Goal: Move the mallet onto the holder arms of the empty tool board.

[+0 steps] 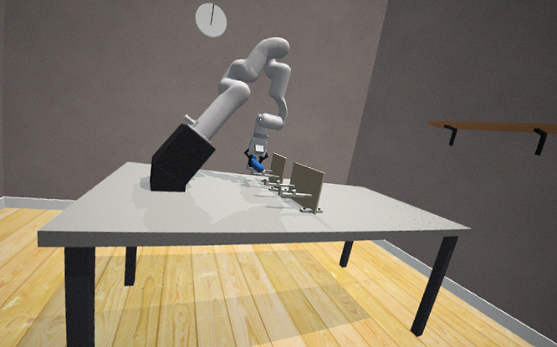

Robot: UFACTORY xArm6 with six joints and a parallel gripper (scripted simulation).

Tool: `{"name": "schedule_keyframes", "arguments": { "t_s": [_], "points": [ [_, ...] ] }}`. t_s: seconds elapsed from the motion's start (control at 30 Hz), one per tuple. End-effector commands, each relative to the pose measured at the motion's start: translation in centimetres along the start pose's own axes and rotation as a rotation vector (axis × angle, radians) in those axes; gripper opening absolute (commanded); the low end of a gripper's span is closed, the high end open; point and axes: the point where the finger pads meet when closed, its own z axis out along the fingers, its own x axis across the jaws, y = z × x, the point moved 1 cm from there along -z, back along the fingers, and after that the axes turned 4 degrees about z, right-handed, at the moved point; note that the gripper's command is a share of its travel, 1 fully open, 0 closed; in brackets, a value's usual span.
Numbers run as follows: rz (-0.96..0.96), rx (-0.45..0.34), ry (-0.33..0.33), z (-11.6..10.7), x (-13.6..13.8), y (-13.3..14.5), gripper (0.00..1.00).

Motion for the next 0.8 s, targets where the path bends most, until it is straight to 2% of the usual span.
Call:
{"name": "schedule_keyframes", "arguments": {
  "t_s": [0.0, 0.47, 0.5, 0.77],
  "points": [
    [0.001, -0.004, -0.007, 0.61, -0.08, 0.09, 0.00],
    [0.001, -0.004, -0.007, 0.68, -0.08, 0.08, 0.00],
    [0.001, -0.004, -0.007, 0.68, -0.08, 0.08, 1.00],
    [0.001, -0.004, -0.007, 0.68, -0.08, 0.08, 1.00]
  ]
}}
